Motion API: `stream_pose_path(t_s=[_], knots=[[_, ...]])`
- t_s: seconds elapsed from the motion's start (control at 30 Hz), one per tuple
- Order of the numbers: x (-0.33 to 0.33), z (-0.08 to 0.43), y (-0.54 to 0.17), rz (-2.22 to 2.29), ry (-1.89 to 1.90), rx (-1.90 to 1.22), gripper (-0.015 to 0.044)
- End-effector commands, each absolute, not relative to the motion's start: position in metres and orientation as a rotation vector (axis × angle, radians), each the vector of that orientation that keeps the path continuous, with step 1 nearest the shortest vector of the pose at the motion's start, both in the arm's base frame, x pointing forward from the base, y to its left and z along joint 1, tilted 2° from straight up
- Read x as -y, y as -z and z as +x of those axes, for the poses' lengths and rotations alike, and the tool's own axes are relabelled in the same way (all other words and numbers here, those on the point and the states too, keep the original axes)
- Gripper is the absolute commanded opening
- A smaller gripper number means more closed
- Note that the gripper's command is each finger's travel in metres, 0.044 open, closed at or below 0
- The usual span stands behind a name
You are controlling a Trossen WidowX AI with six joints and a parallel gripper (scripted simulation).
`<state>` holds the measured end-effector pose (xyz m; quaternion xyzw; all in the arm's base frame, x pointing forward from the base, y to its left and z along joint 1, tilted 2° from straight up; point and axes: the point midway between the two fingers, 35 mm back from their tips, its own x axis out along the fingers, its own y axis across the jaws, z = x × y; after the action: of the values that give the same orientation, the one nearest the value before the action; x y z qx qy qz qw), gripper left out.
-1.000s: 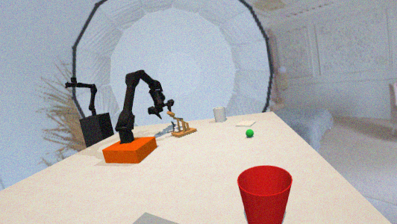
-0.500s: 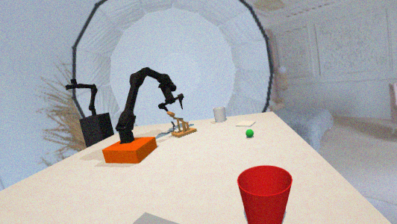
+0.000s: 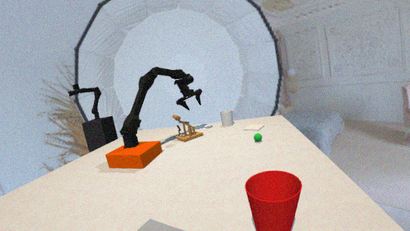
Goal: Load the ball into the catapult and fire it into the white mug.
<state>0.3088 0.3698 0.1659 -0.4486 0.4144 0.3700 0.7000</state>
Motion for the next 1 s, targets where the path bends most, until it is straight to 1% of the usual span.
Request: stream_pose_path(t_s=[0.0,0.33,0.57,0.97], knots=[[-0.373,0.338,-0.183,-0.845,-0.794,-0.884,0.0440],[-0.367,0.405,-0.233,-0.531,-0.725,-0.760,0.0440],[-0.346,0.445,-0.278,-0.339,-0.683,-0.662,0.0440],[-0.350,0.445,-0.282,-0.322,-0.680,-0.653,0.0440]])
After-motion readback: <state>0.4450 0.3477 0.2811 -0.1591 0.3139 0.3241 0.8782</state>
